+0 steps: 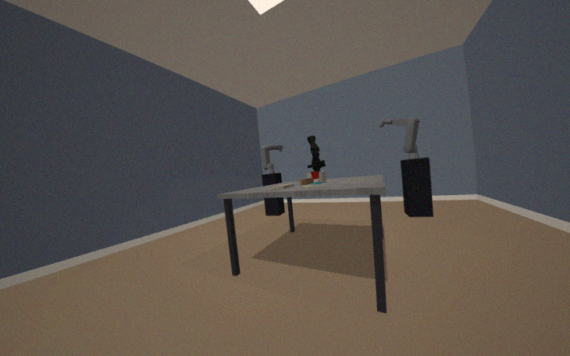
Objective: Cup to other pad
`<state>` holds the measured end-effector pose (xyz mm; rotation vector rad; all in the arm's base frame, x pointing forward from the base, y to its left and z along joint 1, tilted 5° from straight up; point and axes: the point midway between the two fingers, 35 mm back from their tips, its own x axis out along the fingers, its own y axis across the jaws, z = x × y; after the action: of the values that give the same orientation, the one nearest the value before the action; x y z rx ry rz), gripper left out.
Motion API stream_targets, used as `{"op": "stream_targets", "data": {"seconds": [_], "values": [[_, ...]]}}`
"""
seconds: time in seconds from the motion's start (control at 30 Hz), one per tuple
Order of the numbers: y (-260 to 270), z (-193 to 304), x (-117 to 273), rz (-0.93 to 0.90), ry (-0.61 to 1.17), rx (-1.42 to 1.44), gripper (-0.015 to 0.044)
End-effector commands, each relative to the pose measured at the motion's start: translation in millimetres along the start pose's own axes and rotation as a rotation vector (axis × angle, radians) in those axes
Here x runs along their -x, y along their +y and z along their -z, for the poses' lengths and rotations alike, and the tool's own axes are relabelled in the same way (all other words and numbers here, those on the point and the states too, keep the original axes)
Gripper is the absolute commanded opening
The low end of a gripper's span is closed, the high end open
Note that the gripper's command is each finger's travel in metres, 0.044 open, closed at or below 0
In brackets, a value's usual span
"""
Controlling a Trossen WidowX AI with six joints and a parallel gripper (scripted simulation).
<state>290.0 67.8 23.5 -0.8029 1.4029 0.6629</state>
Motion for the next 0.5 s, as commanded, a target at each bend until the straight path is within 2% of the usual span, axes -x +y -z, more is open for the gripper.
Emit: {"op": "stream_targets", "data": {"seconds": [0.0, 0.47], "values": [[0.2, 0.9, -7.0, 0.002, 0.004, -0.003, 0.0], [0.9, 0.7, -30.0, 0.002, 0.005, -0.003, 0.0]]}}
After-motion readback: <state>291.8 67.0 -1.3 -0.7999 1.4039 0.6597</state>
